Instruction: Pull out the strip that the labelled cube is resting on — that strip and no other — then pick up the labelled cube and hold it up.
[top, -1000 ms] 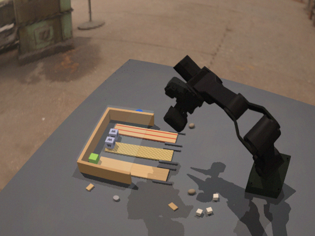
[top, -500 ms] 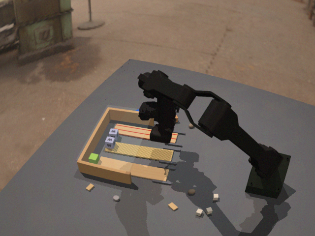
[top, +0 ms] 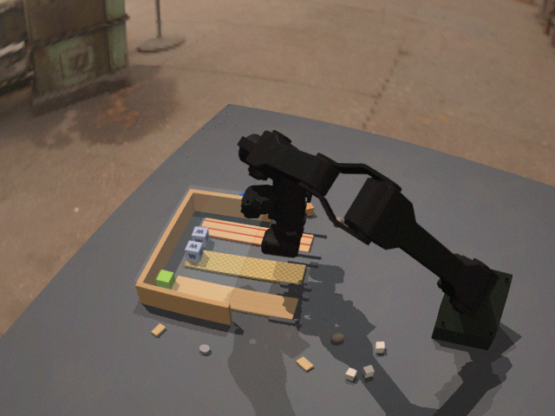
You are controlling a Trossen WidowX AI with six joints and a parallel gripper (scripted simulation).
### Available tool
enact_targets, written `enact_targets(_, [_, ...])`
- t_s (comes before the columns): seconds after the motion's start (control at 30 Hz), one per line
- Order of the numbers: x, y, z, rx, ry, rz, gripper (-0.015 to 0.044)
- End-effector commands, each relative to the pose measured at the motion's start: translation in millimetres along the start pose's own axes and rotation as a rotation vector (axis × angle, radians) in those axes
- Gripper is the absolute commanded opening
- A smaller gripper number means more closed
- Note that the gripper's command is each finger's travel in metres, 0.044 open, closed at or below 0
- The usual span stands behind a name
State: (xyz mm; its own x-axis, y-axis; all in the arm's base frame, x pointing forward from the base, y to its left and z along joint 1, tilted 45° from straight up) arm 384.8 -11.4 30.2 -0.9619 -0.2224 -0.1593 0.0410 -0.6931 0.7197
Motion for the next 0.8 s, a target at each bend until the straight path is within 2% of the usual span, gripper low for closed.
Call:
enact_targets(0.0, [2.1, -8.8, -0.1, -0.006, -0.009, 0.007, 0.0])
enact_targets(0.77, [3.2, -46.5, 0.8, -0.008, -0.009, 0.007, 0.0])
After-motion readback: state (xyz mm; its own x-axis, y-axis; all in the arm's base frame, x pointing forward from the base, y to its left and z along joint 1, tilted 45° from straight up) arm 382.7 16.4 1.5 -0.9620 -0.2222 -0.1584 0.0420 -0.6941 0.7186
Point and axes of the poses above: the point midway between the two fingers, 35 mm back from their tips, its own y axis back along the fingers, its own z axis across the jaws, x = y × z, the point moved 5 cm from there along y, back along the fingers, and after that the axes turned 1 degree about -y, right-handed, at the moved point
